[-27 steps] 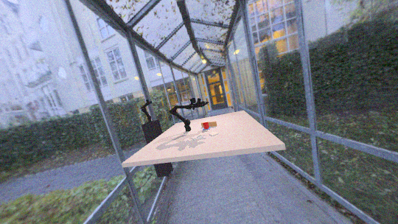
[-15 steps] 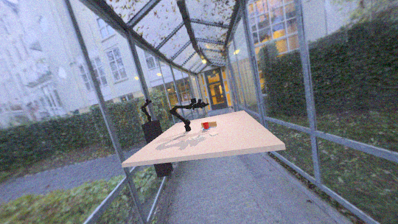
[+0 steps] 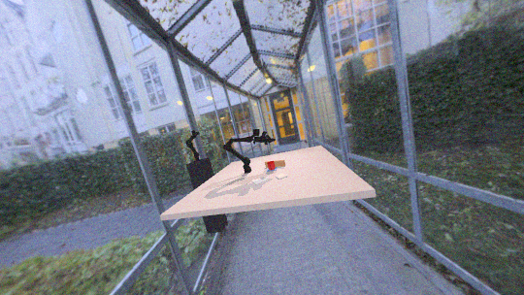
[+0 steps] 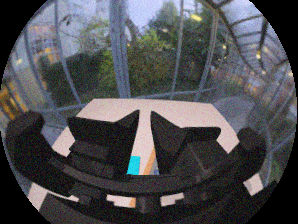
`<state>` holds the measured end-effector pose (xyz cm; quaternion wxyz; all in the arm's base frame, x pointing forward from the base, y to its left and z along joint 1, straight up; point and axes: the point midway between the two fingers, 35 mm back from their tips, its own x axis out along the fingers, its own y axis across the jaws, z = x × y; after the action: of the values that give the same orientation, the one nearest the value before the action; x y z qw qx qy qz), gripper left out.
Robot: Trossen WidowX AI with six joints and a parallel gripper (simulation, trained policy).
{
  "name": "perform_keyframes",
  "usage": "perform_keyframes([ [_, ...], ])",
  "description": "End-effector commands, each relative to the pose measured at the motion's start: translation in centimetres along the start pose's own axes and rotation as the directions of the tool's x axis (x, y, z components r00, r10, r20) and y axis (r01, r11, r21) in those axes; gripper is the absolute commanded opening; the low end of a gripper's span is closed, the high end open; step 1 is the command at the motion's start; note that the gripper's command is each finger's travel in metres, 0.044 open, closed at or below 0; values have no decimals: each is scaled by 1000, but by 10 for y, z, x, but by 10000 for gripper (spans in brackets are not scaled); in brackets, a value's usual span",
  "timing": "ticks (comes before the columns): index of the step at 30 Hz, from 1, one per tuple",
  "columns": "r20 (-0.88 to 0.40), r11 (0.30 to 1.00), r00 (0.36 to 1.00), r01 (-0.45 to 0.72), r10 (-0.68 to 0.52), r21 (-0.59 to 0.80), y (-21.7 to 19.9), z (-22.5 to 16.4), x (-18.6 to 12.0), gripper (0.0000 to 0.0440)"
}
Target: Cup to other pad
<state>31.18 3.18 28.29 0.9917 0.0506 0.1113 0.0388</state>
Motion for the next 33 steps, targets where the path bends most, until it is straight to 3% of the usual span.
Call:
perform_keyframes([
  [1,-62,1000,998,-11,13,29,7,-7,3,85],
  [17,-291,995,956,-10,39,102,26,-30,3,60],
  [33,-514,993,857,42,18,106,34,-54,0,88],
])
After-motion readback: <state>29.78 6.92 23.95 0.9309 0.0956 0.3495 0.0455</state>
